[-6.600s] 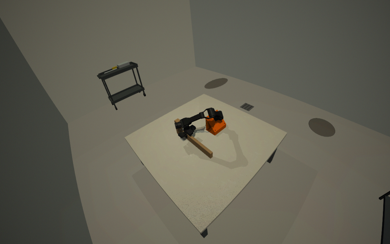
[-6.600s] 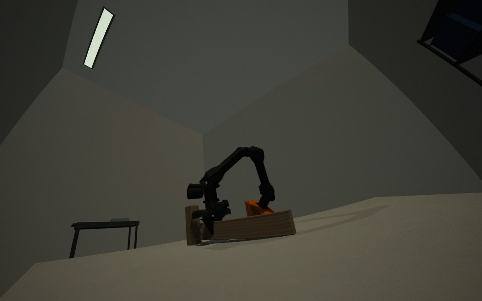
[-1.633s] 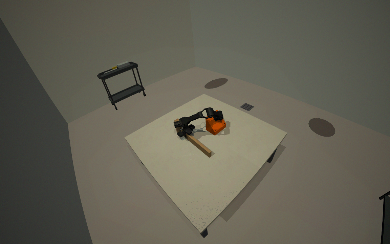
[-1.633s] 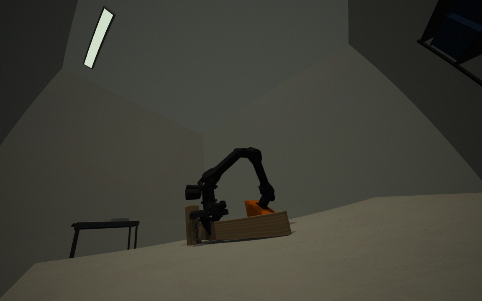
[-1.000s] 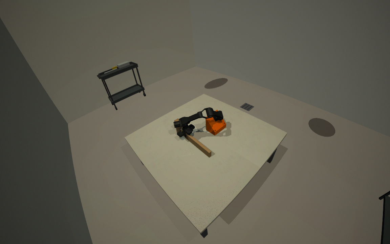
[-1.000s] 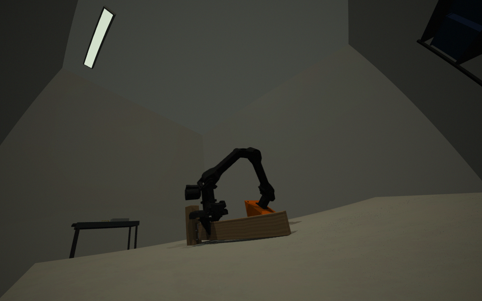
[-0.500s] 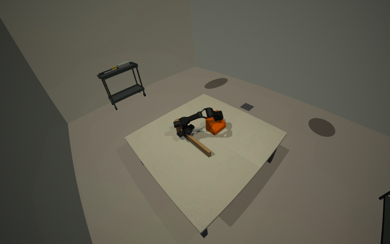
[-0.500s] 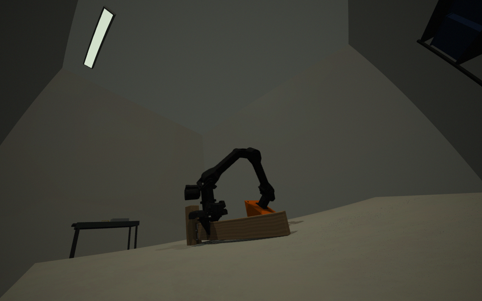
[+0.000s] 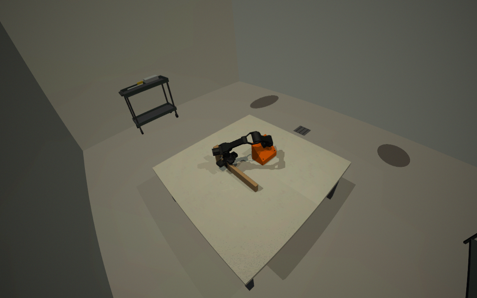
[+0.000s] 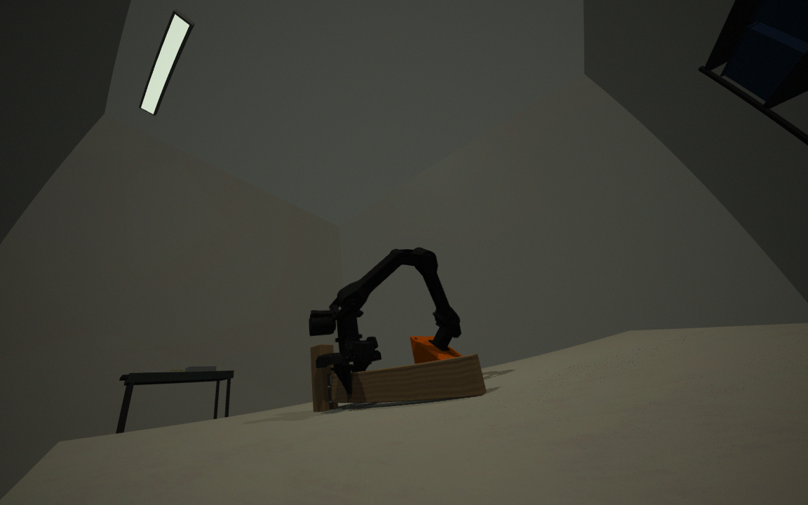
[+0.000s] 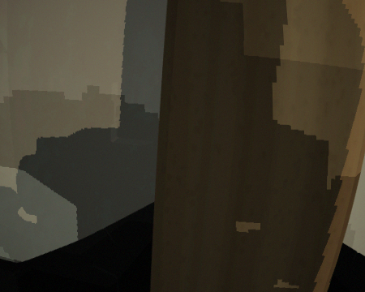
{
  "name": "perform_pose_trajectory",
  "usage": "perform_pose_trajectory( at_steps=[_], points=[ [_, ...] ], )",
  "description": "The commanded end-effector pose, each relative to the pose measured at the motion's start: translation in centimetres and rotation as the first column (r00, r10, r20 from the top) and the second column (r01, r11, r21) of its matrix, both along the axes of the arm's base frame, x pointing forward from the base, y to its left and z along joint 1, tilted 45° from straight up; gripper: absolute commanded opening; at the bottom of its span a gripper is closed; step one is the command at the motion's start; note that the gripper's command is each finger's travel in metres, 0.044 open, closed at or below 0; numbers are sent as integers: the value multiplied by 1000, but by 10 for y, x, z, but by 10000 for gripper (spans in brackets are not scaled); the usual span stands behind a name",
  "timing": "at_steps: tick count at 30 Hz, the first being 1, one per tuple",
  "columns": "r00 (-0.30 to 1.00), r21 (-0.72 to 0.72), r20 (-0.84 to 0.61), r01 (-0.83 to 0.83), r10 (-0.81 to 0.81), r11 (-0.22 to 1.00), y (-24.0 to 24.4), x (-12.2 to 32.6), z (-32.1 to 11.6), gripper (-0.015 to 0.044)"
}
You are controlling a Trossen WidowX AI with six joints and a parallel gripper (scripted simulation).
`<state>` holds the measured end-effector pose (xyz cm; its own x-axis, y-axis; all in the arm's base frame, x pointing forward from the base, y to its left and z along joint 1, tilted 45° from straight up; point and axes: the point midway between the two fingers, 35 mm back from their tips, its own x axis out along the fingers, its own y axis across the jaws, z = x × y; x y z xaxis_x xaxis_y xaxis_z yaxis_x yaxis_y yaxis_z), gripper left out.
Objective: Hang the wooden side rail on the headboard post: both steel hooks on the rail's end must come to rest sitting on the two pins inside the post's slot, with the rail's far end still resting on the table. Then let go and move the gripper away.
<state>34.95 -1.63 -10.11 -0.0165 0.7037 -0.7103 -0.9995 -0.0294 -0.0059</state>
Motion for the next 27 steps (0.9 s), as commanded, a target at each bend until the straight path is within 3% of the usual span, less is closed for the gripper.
perform_pose_trajectory(
  at_steps=[1,27],
  points=[
    [1000,-5,6,8,-8,1000,-5,1,-1,0],
    [1000,-5,6,8,-8,1000,-7,-1,-2,0]
  ],
)
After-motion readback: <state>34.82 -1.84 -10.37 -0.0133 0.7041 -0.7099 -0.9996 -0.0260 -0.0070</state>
